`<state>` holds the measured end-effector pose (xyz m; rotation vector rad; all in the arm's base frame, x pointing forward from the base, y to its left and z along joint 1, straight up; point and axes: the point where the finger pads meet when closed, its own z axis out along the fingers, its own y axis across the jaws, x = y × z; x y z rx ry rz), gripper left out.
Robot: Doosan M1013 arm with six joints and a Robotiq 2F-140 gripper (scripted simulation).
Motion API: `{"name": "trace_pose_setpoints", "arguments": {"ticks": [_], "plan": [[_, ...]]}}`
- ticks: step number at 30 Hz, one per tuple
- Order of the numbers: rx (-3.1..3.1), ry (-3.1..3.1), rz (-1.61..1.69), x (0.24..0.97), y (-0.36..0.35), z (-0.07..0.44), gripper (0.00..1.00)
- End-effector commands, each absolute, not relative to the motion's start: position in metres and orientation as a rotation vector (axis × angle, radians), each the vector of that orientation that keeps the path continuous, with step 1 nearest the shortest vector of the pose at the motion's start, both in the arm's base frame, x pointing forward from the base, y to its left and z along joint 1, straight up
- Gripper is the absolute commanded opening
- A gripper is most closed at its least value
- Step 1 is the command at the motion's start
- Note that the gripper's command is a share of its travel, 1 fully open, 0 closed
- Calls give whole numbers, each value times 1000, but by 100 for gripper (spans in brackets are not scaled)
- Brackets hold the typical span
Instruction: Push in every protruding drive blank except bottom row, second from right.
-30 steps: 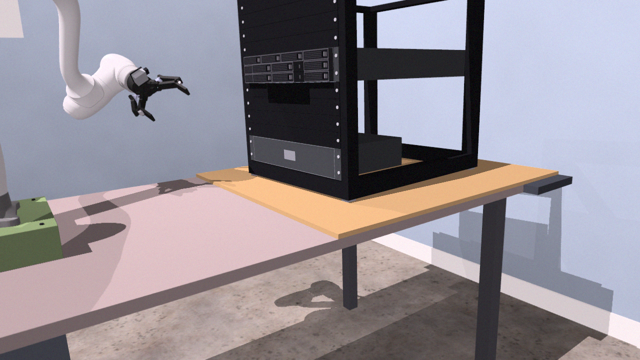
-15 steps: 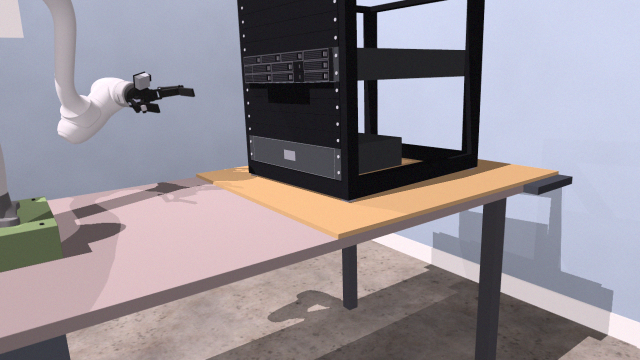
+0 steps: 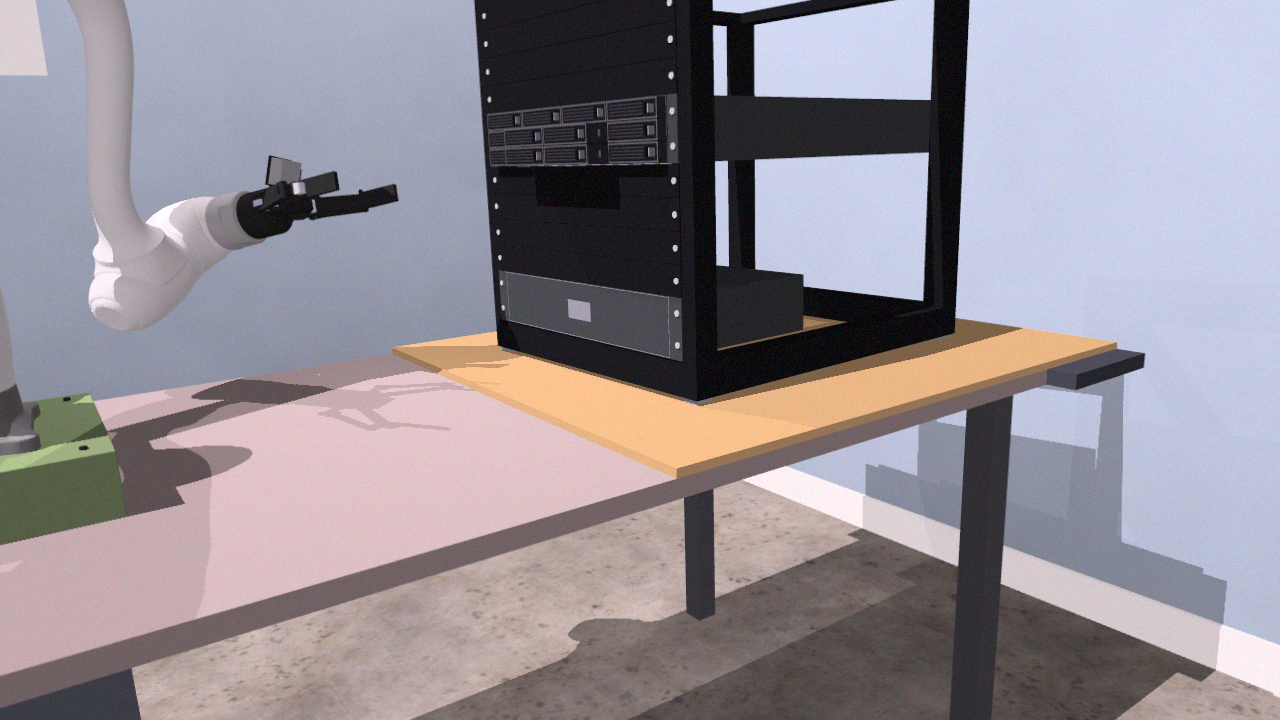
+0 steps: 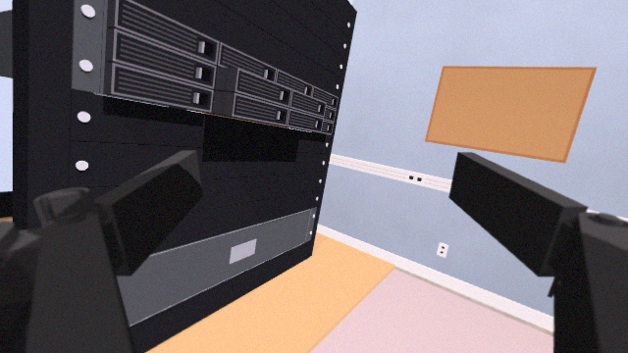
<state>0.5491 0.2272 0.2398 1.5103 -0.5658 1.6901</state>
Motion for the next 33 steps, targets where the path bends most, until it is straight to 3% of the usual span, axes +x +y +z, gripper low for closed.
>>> {"name": "trace_pose_setpoints", "arguments": {"ticks": [1,33], "plan": [[1514,-358,1686,552,205,246,100],[1341,760,1482,561,77,279,100]]}}
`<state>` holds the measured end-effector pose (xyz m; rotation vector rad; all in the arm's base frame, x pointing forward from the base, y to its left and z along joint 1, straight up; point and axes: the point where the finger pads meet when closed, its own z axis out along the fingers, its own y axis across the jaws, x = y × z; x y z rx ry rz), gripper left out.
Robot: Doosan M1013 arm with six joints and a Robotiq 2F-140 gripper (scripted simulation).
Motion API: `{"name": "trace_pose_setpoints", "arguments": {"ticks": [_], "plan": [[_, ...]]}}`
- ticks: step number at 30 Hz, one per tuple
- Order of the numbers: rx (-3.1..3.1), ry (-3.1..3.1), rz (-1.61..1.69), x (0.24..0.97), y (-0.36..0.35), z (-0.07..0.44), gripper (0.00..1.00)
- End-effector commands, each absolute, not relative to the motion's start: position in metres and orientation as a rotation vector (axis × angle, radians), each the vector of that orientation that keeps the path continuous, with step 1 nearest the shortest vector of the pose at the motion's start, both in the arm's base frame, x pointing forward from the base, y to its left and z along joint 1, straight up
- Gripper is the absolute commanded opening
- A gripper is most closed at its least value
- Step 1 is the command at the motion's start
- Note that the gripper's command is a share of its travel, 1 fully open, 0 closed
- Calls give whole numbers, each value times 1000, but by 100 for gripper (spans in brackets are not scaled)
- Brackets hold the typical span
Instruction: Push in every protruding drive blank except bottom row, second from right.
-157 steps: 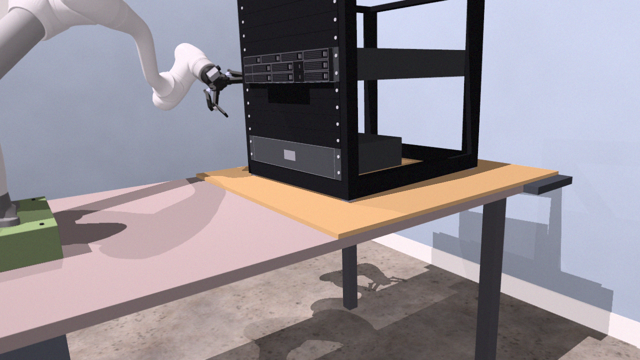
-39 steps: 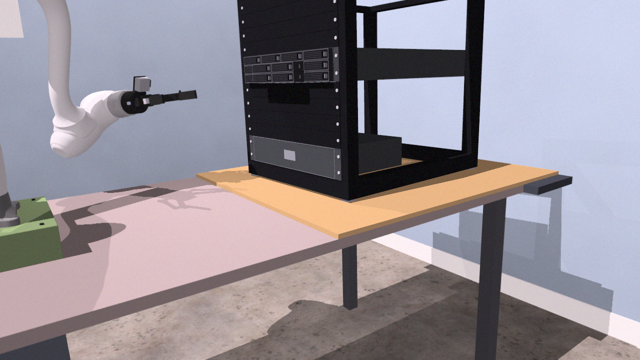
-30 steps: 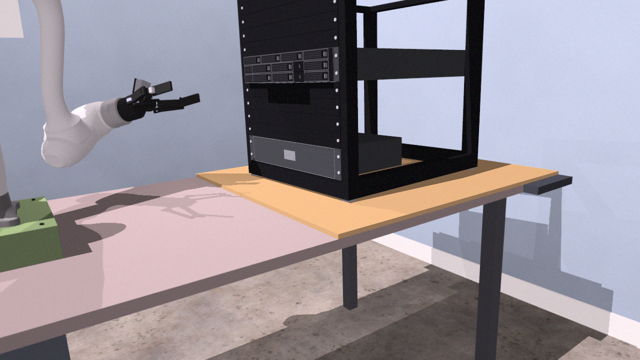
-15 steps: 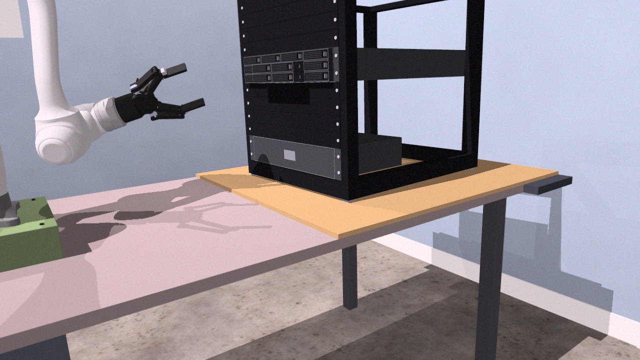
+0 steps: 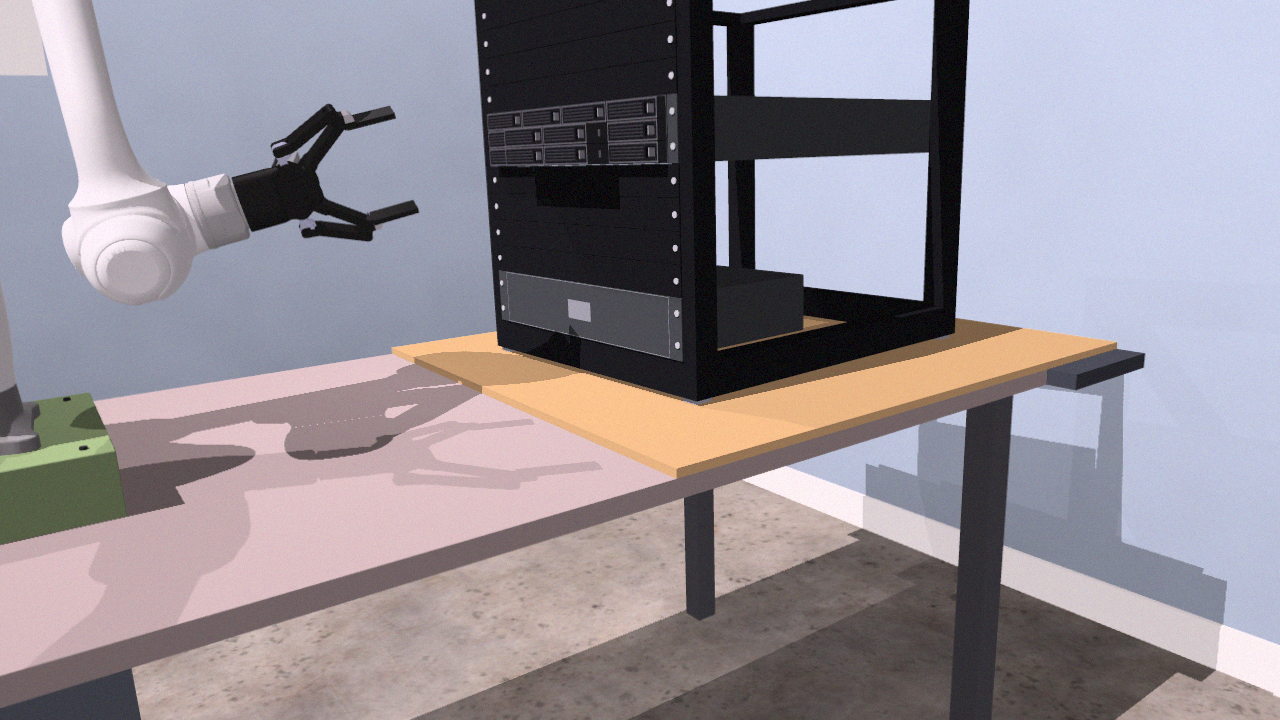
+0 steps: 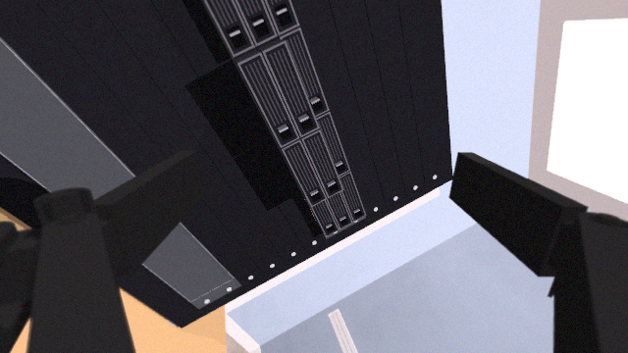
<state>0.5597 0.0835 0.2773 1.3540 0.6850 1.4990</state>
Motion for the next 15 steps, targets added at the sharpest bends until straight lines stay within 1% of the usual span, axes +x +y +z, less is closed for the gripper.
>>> {"name": "trace_pose_setpoints", "arguments": {"ticks": [1,15], "plan": [[1334,782,1475,561,74,280,100],[1267,993,1401,562,50,286,100]]}}
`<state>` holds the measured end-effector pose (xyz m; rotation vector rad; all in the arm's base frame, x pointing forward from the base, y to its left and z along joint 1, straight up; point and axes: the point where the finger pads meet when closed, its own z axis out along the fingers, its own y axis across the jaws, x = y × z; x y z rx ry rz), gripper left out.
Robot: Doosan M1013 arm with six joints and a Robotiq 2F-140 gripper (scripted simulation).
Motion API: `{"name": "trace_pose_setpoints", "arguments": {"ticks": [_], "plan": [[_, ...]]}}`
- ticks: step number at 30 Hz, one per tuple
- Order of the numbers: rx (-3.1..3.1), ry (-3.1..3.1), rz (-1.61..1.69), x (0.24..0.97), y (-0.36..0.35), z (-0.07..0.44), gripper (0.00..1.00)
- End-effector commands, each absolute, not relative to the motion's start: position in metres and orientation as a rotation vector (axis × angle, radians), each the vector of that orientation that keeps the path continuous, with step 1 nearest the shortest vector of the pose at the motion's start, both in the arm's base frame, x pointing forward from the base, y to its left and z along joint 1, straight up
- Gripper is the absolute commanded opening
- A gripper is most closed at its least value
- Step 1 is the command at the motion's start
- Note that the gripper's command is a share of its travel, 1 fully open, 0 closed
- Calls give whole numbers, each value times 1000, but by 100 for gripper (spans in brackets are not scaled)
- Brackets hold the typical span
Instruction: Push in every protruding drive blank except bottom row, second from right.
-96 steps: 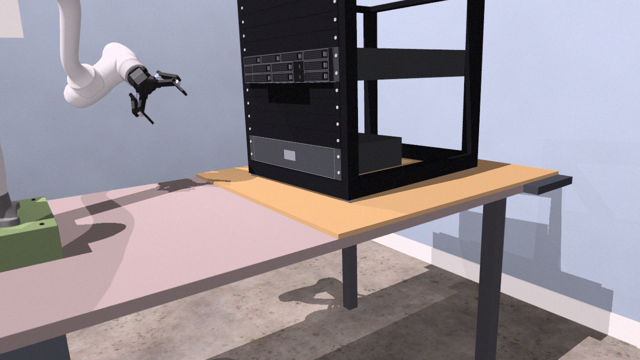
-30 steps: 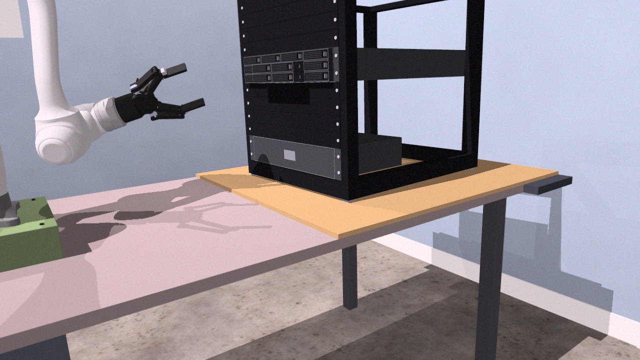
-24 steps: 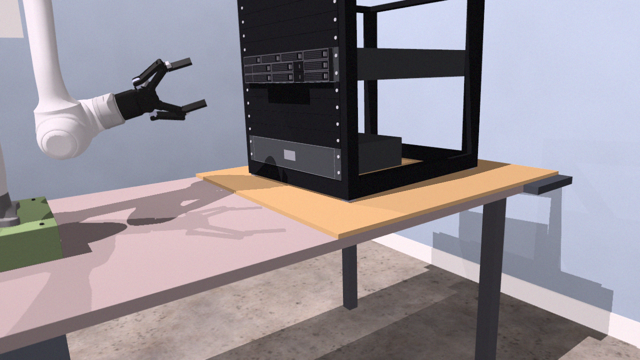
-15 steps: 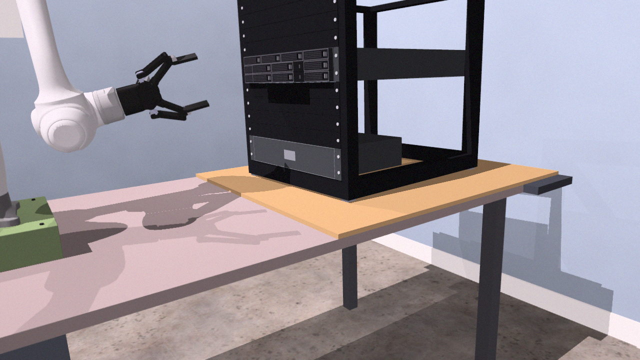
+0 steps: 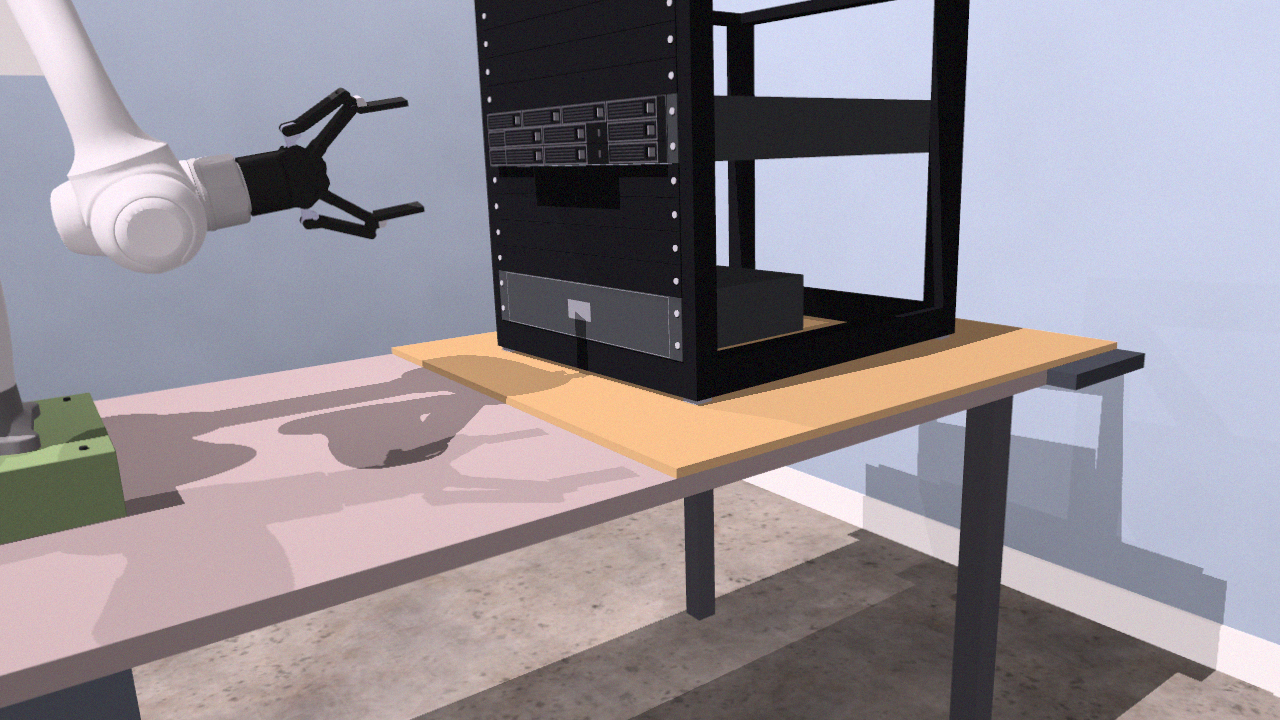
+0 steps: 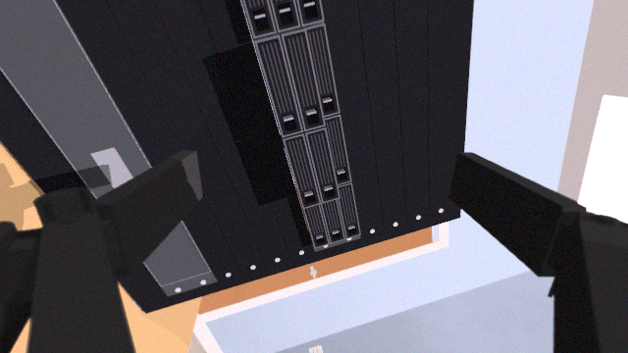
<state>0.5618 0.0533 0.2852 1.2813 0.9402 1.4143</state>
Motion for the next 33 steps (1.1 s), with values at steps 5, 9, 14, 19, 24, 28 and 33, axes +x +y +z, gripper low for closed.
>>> {"name": "trace_pose_setpoints", "arguments": {"ticks": [5,9,14,19,24,28,33], "plan": [[1245,1059,1379,563,42,288,100],[1227,1107,1355,563,36,289,100],[1214,1140,1339,562,32,290,100],[1196,1185,1326,564,27,292,100],[1181,1222,1309,564,23,294,100],[1177,1234,1303,564,21,294,100],[1168,1257,1289,564,18,294,100]]}}
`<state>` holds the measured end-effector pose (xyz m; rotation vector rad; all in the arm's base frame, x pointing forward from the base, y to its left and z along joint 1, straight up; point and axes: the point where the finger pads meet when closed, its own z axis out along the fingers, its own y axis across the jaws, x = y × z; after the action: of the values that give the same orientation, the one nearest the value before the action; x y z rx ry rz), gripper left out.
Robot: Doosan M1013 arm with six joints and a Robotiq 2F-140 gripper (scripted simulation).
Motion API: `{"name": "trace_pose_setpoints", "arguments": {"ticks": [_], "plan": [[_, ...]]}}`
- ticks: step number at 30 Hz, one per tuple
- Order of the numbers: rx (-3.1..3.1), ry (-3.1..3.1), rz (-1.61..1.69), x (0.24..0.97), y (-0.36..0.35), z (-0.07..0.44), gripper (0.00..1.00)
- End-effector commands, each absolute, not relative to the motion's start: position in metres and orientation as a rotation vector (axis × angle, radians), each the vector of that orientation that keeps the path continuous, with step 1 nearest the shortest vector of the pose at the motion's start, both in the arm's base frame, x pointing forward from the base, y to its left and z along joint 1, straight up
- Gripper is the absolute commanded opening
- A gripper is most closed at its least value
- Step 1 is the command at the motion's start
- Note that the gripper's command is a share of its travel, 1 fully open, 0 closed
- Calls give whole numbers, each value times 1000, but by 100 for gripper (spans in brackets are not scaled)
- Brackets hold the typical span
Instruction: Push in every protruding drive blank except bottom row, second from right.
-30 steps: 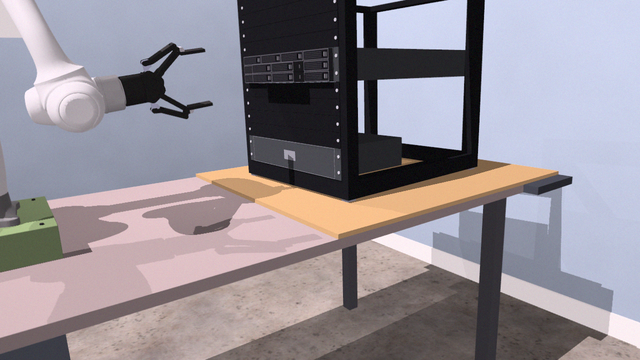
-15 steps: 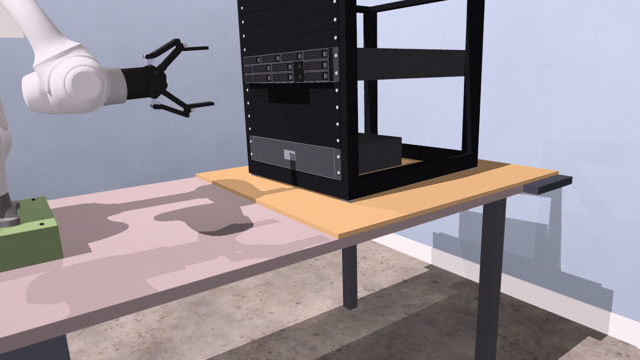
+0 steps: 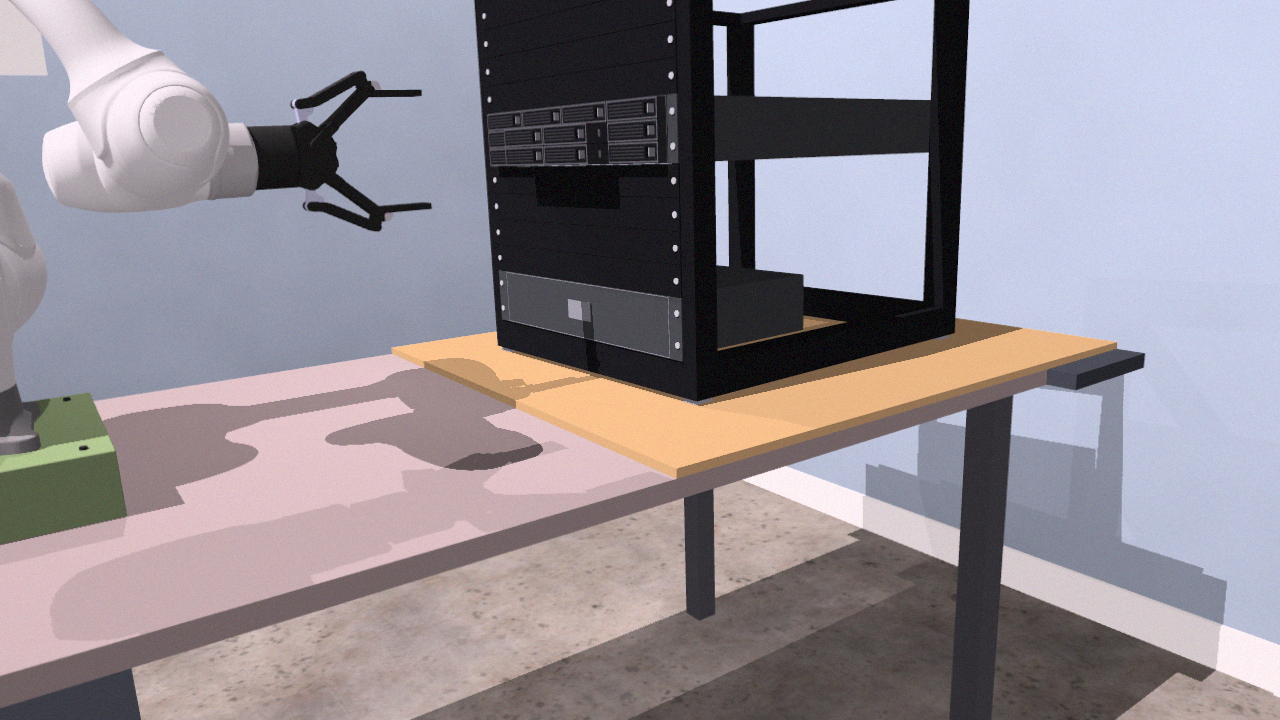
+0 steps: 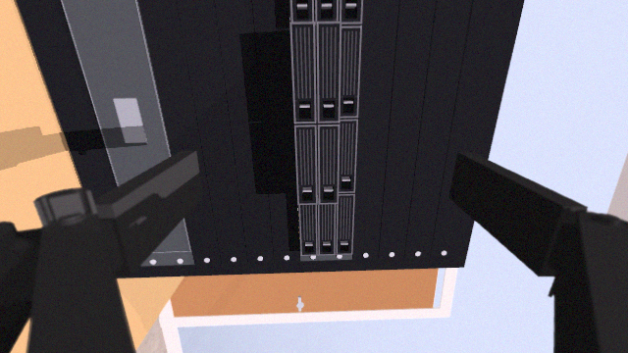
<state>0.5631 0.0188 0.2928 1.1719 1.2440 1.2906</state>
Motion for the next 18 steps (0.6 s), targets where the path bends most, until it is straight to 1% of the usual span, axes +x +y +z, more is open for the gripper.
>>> {"name": "trace_pose_setpoints", "arguments": {"ticks": [1,18], "plan": [[1166,1261,1286,564,17,294,100],[1158,1282,1271,563,13,294,100]]}}
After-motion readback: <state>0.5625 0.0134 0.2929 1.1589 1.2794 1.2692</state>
